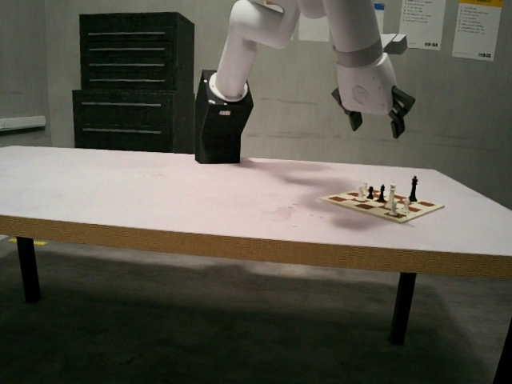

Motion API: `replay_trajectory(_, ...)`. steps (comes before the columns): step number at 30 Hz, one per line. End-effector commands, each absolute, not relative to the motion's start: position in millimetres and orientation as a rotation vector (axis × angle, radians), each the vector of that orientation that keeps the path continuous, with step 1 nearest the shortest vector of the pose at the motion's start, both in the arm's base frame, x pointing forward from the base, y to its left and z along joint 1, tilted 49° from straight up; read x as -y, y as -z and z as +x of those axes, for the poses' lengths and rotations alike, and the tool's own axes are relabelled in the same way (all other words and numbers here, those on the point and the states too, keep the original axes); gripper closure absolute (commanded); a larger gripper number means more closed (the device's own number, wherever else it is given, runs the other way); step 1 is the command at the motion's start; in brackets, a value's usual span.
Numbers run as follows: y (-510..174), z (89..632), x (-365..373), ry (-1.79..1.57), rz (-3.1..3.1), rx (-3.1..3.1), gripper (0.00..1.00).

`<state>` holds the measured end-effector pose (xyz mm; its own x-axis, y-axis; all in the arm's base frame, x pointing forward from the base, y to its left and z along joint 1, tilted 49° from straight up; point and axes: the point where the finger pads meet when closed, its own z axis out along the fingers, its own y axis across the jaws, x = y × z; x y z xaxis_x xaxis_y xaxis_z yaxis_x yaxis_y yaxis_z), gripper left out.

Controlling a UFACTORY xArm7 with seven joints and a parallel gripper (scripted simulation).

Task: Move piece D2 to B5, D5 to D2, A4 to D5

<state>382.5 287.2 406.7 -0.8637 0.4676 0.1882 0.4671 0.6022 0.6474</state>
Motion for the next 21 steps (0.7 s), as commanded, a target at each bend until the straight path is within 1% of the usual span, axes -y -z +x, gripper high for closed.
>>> replay_trajectory(1, -381.1, 346.5, -330.1, -0.997, 0.886, -2.678, 0.0)
replay_trajectory(3, -381.1, 346.5, -330.1, -0.997, 0.886, -2.678, 0.0)
replay_trajectory(4, -365.4, 333.4, -339.4, -0.941, 0.901, -2.616, 0.0)
replay_trajectory(5, -365.4, 333.4, -339.4, -0.941, 0.901, -2.616, 0.0)
replay_trajectory(6, -350.1, 323.3, -344.1, -0.892, 0.911, -2.551, 0.0)
replay_trajectory(8, -350.1, 323.3, -344.1, -0.892, 0.911, -2.551, 0.0)
replay_trajectory(9, -336.4, 316.0, -345.0, -0.851, 0.917, -2.486, 0.0)
replay_trajectory(21, -300.9, 305.4, -329.4, -0.751, 0.91, -2.248, 0.0)
